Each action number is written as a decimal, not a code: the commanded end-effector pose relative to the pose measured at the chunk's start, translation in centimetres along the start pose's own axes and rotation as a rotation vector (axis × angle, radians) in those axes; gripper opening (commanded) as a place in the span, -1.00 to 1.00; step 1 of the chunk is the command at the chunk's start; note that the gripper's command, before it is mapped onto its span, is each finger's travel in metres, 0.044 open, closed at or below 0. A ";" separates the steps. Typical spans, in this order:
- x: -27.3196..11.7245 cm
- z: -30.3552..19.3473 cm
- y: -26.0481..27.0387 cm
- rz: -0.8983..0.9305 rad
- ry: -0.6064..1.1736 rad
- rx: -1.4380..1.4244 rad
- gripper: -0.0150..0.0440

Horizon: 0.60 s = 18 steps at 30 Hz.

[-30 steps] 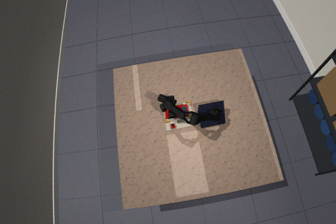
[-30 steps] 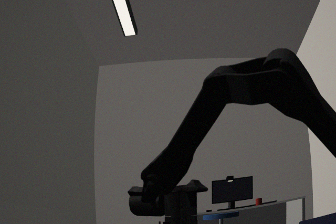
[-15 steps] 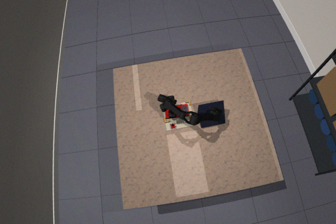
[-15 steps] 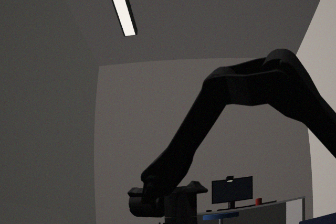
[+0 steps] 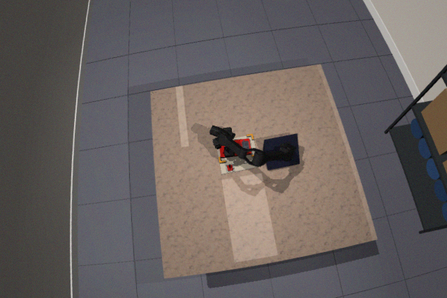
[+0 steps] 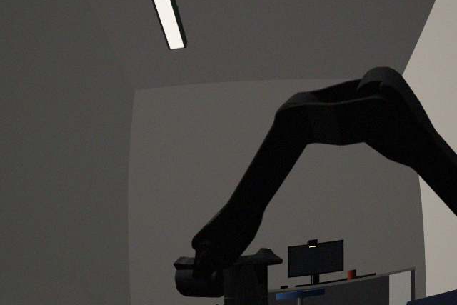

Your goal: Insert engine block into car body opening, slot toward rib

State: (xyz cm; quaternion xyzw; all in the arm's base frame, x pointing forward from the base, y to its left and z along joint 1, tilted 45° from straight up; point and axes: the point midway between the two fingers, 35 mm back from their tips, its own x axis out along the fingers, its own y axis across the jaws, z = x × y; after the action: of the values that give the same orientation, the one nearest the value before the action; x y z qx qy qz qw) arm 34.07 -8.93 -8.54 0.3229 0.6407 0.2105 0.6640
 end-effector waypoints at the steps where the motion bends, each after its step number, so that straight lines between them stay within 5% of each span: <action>1: 0.1 0.0 0.0 0.004 -0.001 0.007 0.05; 18: 0.4 0.0 0.0 0.004 -0.001 0.007 0.05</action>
State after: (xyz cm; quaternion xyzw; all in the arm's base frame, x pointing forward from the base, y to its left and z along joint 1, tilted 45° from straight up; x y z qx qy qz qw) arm 34.09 -8.74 -8.74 0.3230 0.6407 0.2105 0.6639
